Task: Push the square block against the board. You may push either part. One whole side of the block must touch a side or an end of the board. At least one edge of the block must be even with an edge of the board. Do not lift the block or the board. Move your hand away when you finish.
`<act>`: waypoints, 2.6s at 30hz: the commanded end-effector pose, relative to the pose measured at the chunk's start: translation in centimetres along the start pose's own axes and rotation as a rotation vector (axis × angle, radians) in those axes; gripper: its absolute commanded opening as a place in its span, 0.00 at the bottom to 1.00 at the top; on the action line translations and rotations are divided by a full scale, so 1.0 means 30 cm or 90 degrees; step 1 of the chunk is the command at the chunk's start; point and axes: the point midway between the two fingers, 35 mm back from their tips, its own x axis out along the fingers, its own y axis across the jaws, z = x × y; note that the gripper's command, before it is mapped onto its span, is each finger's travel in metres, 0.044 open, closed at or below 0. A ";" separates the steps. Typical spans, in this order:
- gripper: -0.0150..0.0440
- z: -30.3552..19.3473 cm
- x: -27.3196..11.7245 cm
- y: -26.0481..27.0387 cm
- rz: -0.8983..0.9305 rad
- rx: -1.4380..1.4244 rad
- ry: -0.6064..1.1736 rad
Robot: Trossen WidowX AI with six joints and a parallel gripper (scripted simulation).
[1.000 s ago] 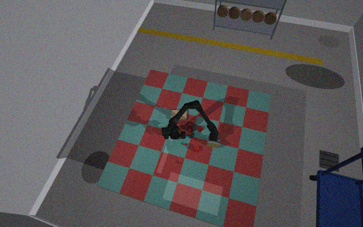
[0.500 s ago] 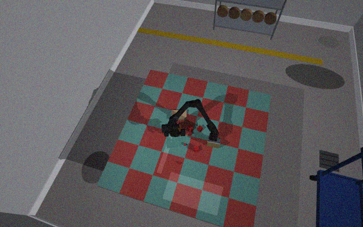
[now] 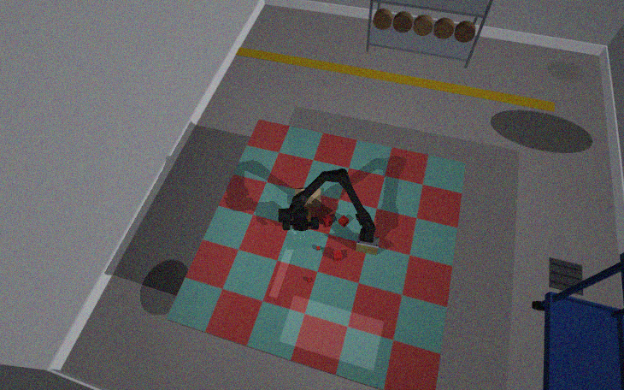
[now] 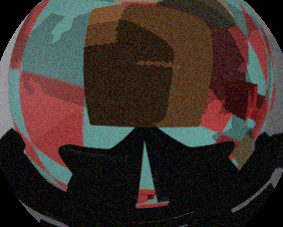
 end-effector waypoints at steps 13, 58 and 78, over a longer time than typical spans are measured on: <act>0.25 0.085 -0.002 -0.011 0.000 0.002 -0.006; 0.25 -0.076 -0.185 -0.005 0.000 0.002 -0.004; 0.25 0.018 -0.001 -0.006 0.000 0.002 -0.006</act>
